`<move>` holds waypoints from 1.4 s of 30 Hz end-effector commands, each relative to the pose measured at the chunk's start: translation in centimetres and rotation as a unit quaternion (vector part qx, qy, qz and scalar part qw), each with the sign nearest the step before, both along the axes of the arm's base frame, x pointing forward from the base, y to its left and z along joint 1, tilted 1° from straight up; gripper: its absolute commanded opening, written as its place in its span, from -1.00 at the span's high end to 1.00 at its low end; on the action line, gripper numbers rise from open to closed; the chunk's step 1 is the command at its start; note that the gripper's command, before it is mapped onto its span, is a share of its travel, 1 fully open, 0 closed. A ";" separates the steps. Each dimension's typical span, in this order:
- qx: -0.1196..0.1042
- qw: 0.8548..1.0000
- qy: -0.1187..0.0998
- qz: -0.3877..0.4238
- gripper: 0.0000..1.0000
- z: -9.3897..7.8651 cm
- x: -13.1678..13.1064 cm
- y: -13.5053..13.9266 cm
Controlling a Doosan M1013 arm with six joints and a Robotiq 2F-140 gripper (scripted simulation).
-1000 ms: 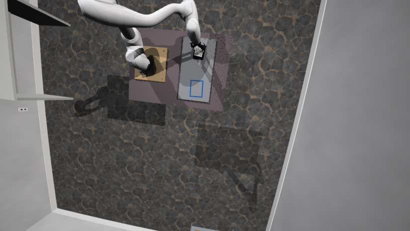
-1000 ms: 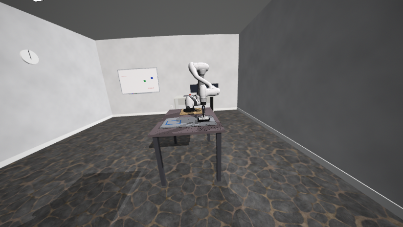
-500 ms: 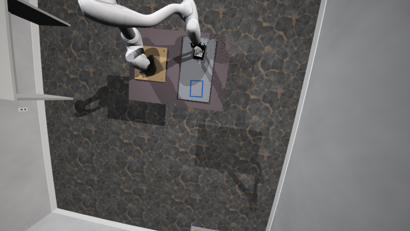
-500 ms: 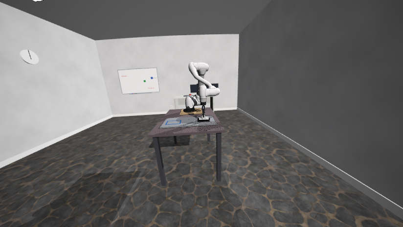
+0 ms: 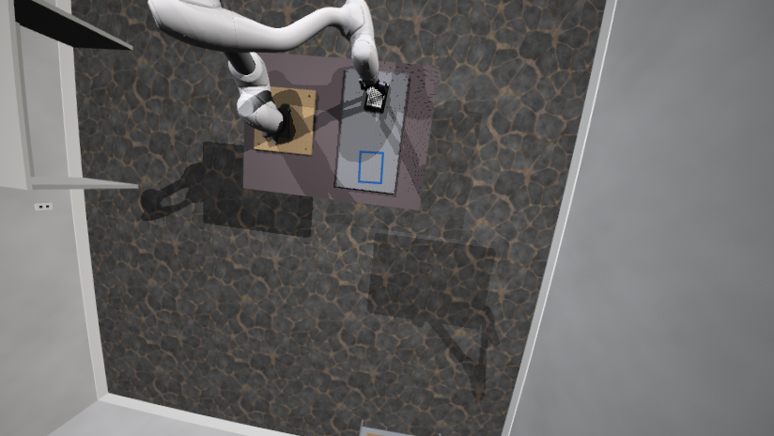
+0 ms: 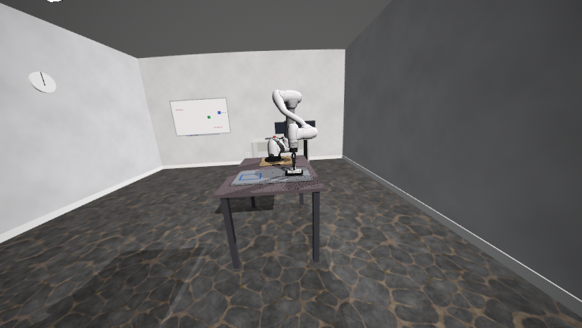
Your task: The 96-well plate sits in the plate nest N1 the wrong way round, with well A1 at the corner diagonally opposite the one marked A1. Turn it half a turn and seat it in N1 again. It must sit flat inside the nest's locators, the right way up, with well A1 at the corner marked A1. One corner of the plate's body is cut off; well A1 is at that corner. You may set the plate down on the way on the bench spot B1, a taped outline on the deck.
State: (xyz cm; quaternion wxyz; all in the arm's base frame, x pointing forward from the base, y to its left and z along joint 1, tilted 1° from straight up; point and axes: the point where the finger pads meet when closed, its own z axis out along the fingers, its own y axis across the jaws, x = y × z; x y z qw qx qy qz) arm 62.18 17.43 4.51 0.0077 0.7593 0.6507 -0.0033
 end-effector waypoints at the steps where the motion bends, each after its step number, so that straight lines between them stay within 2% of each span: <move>1: 0.000 1.000 0.000 0.000 1.00 0.0 0.0 0.0; 39: 0.000 1.000 0.000 0.000 1.00 -0.6 0.0 0.0; 40: 0.000 1.000 0.000 0.000 -1.00 -0.6 0.0 0.0; 42: 0.000 1.000 0.000 0.000 -1.00 -0.6 0.0 0.0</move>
